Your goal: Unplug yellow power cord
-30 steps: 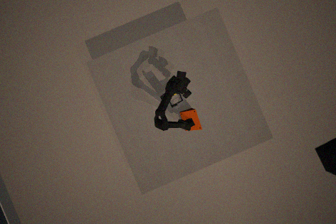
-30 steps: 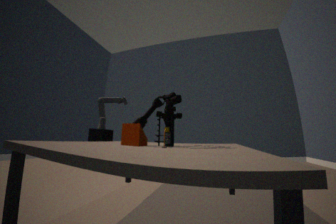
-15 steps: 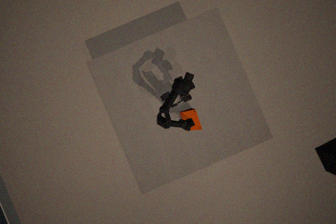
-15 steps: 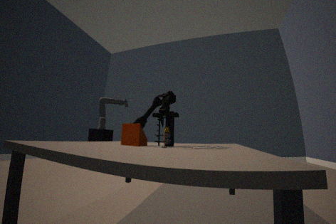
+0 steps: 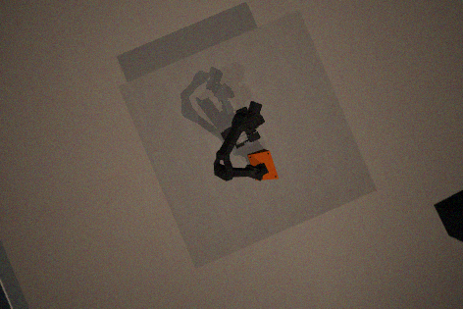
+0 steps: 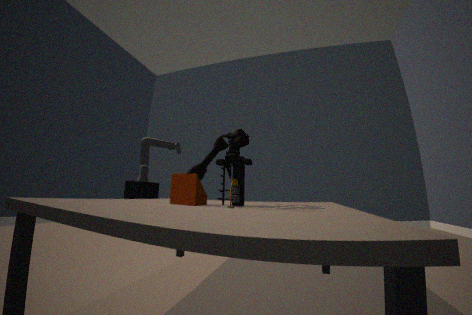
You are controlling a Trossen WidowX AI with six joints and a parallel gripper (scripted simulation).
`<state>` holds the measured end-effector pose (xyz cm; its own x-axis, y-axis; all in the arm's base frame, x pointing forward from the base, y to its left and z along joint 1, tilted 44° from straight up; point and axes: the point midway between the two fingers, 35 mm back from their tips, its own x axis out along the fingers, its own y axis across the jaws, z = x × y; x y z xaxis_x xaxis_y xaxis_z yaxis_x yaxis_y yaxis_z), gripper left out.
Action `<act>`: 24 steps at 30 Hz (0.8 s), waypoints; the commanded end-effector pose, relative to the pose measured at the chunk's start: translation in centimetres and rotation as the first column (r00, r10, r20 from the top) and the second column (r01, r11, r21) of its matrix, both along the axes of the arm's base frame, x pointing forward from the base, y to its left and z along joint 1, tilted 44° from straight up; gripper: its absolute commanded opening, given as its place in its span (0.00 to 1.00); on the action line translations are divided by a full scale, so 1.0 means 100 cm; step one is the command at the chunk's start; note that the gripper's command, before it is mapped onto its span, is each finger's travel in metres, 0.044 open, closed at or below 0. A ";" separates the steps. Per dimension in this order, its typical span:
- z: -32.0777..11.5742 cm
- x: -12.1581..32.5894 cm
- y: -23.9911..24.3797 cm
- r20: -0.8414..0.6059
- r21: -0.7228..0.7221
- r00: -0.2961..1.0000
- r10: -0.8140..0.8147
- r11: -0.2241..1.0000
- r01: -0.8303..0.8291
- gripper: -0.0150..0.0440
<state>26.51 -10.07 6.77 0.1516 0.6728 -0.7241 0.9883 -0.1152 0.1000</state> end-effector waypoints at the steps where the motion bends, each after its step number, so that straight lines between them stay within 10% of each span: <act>1: 0.004 -0.001 0.006 -0.005 0.009 1.000 -0.003 1.000 0.003 0.53; 21: 0.001 0.001 0.021 -0.005 0.010 1.000 -0.003 1.000 0.003 0.53; 24: 0.003 0.001 0.019 -0.003 0.004 1.000 0.001 1.000 -0.001 0.39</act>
